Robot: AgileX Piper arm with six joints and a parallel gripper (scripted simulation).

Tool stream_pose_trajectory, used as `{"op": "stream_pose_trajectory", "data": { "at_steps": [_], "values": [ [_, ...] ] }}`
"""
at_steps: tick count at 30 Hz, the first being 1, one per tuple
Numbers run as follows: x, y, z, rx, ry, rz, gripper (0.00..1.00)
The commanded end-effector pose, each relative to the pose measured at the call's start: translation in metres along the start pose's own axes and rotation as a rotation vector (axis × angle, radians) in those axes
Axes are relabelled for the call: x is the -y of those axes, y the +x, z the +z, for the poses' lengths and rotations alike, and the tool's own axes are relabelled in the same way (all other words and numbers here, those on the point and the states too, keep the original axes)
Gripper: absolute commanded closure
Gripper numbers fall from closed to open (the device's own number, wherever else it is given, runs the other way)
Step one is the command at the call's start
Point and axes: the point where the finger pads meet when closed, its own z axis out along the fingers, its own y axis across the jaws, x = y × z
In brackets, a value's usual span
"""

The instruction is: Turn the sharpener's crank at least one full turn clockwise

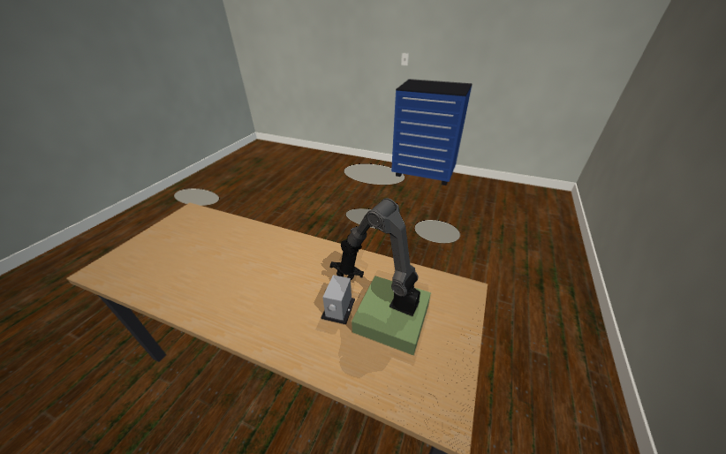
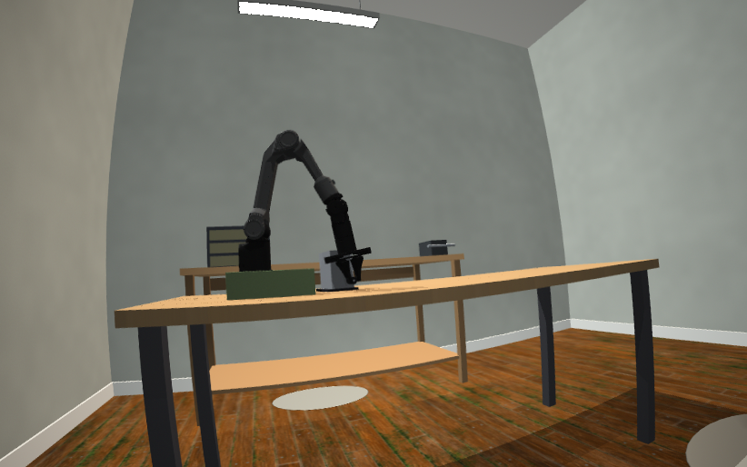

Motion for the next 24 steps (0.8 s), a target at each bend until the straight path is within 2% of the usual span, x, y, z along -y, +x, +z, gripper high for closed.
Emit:
{"op": "stream_pose_trajectory", "data": {
  "at_steps": [1, 24],
  "values": [
    [0.003, 0.0, -0.001, 0.0, -0.002, 0.0, 0.8],
    [0.03, 0.0, -0.008, -0.001, 0.0, -0.001, 0.8]
  ]
}}
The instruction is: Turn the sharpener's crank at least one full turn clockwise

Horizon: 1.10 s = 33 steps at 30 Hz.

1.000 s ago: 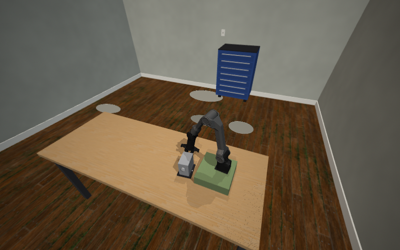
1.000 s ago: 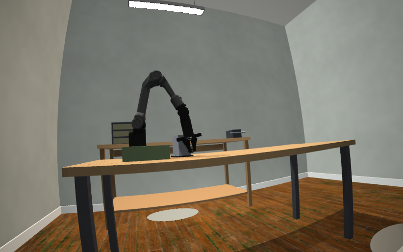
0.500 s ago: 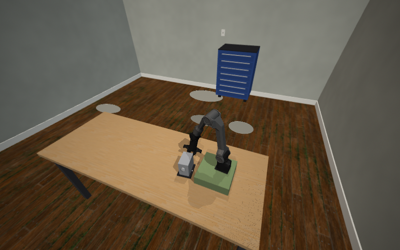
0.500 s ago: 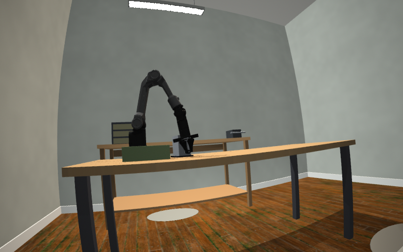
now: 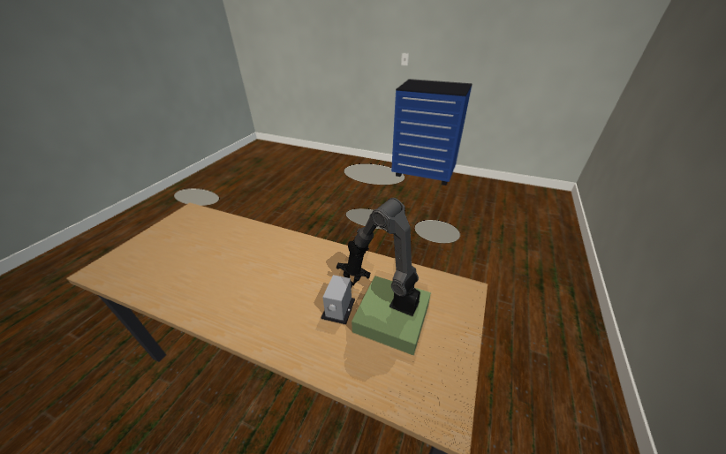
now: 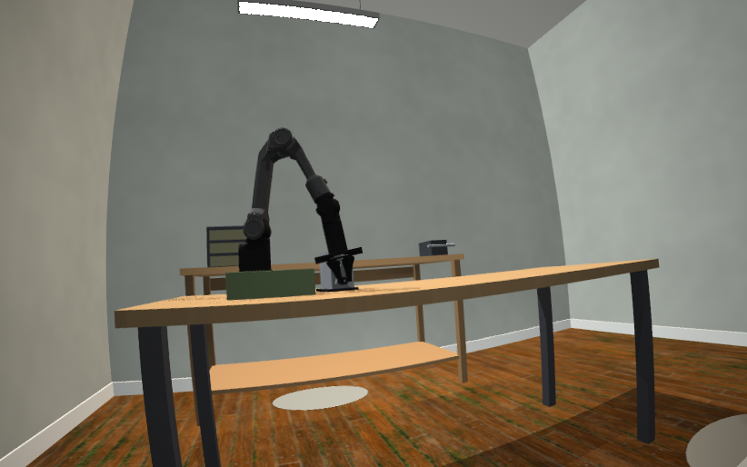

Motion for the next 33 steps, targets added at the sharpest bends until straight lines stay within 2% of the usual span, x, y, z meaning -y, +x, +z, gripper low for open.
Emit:
{"op": "stream_pose_trajectory", "data": {
  "at_steps": [1, 33],
  "values": [
    [0.003, 0.0, -0.002, -0.001, 0.0, -0.001, 0.8],
    [0.025, 0.0, -0.029, 0.0, -0.001, 0.0, 0.8]
  ]
}}
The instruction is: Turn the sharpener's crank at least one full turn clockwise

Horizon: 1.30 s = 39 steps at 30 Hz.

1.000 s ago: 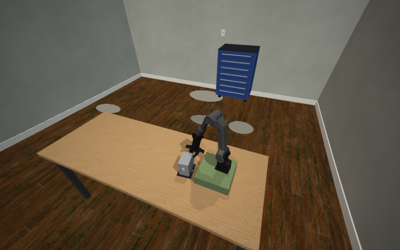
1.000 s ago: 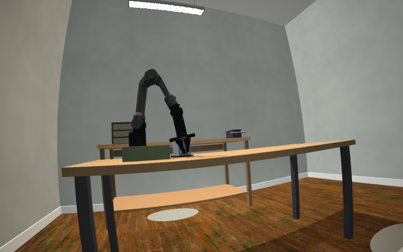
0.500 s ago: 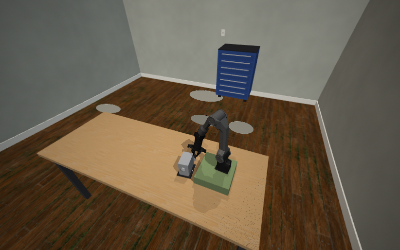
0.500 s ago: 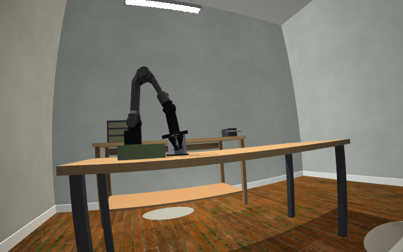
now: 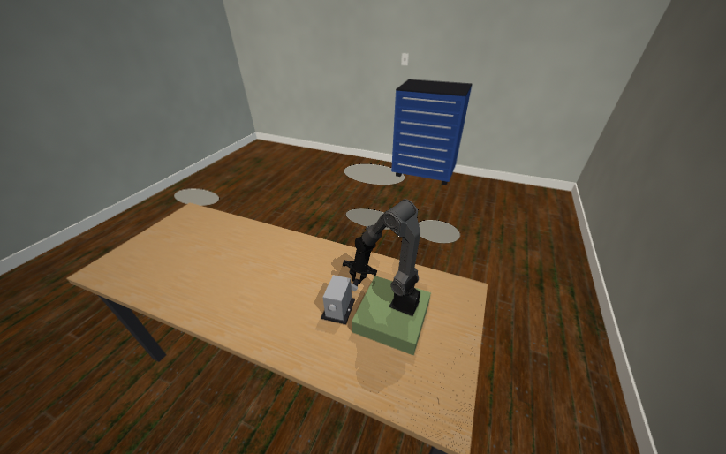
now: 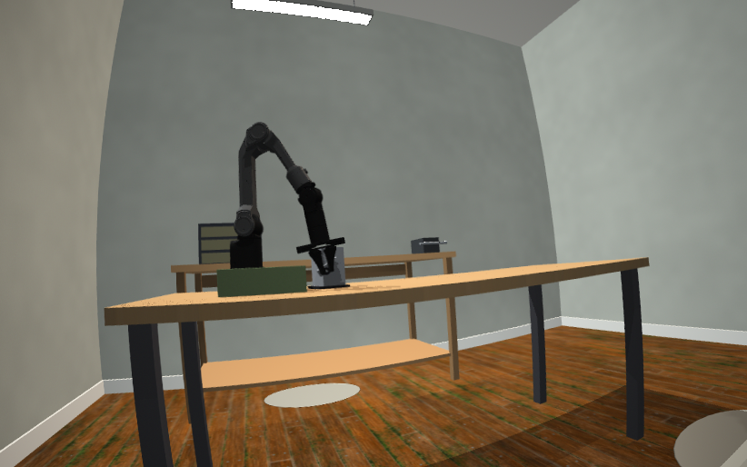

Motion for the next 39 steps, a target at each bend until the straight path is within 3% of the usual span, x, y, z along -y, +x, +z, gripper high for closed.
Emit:
{"op": "stream_pose_trajectory", "data": {
  "at_steps": [1, 39],
  "values": [
    [0.001, 0.0, -0.003, 0.001, -0.001, 0.0, 0.8],
    [-0.003, -0.001, -0.043, 0.003, -0.004, -0.001, 0.8]
  ]
}}
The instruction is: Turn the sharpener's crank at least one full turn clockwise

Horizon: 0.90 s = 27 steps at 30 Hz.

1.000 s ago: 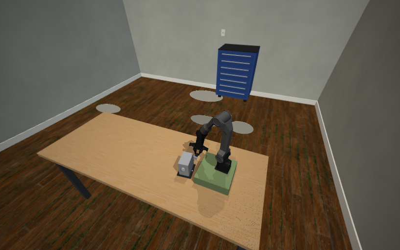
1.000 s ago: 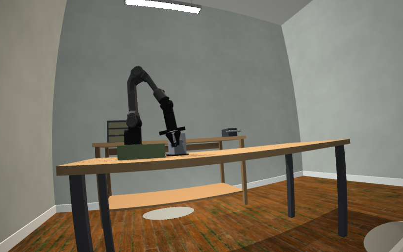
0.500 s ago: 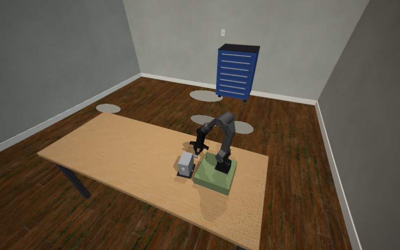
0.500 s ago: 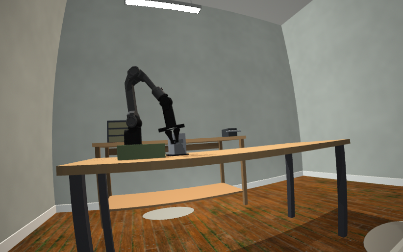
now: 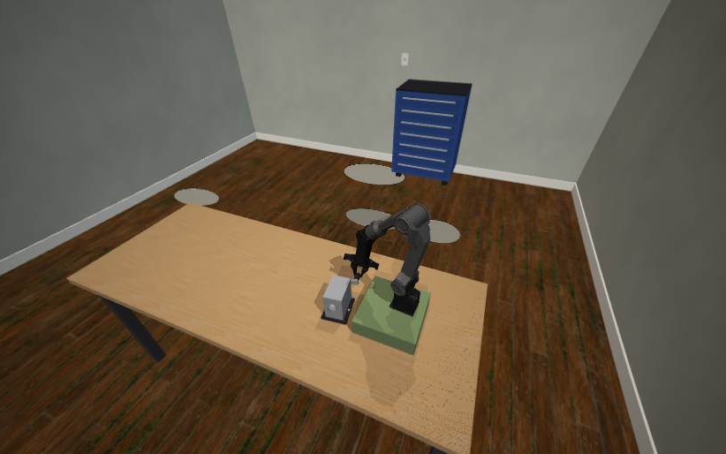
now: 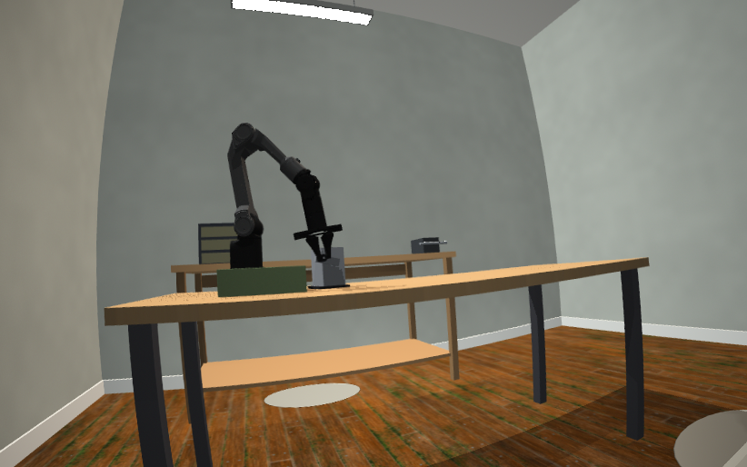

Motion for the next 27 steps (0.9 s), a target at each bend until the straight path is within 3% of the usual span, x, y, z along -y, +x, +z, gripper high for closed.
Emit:
{"op": "stream_pose_trajectory", "data": {
  "at_steps": [1, 27],
  "values": [
    [-0.002, -0.001, -0.004, 0.004, -0.006, -0.001, 0.8],
    [-0.02, 0.0, -0.024, 0.002, -0.004, -0.001, 0.8]
  ]
}}
